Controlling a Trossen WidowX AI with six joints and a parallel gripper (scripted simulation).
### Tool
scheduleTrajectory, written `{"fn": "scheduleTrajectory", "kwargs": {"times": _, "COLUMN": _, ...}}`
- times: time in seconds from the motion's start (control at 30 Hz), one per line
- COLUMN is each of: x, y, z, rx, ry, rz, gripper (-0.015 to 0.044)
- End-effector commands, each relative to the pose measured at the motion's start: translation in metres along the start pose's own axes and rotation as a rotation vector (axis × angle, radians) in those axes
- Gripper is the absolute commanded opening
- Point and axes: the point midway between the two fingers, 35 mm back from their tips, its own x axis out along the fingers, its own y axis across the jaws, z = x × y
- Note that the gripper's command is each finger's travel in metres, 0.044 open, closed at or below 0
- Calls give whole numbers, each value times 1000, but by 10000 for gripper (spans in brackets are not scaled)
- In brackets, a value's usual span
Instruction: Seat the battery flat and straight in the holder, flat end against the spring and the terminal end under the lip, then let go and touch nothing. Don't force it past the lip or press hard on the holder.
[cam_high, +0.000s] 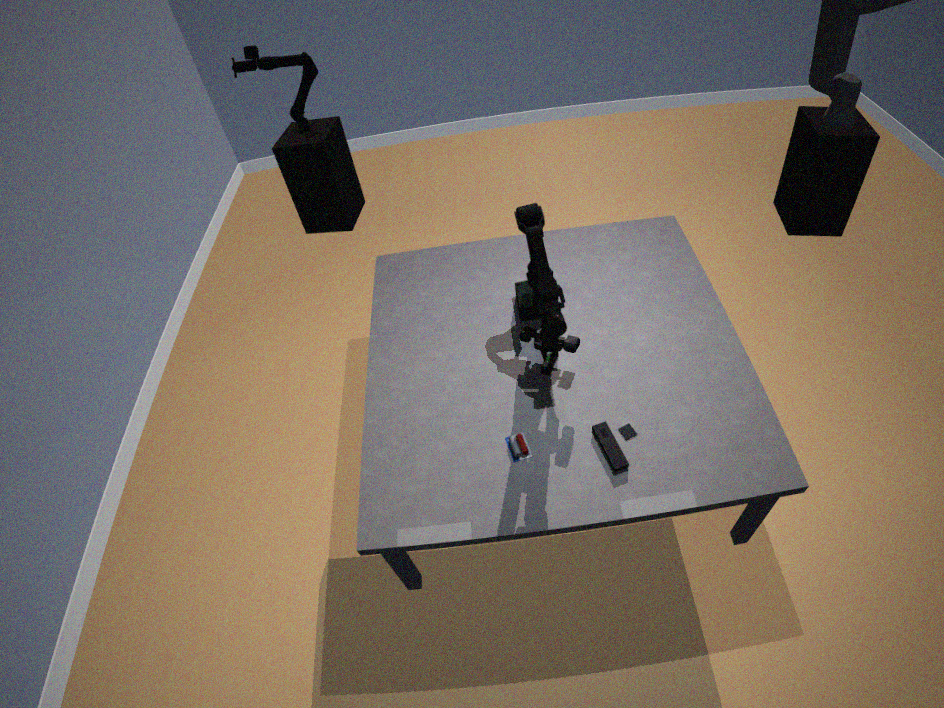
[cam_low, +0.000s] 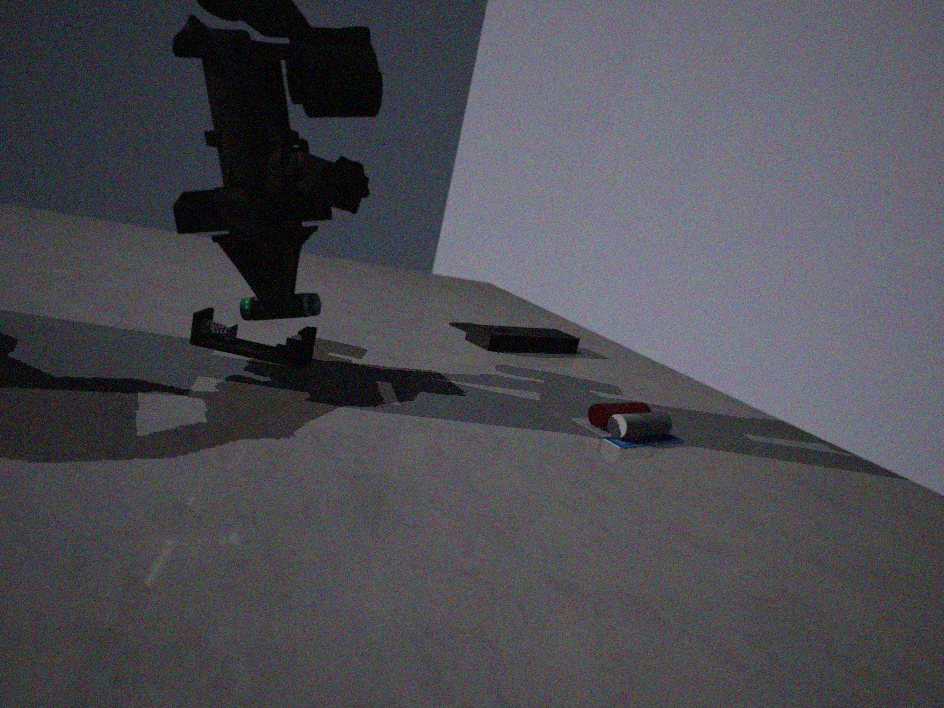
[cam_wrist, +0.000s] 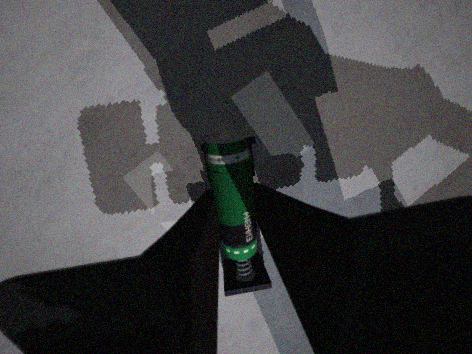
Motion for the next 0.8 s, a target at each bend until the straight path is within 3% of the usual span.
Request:
{"fn": "scheduleTrajectory", "kwargs": {"times": 0.0, "x": 3, "y": -1, "z": -3, "rx": 2, "ry": -27, "rz": -5, "gripper": 59}}
{"fn": "scheduleTrajectory", "kwargs": {"times": 0.77, "x": 11, "y": -1, "z": -13, "rx": 1, "ry": -187, "rz": -7, "gripper": 59}}
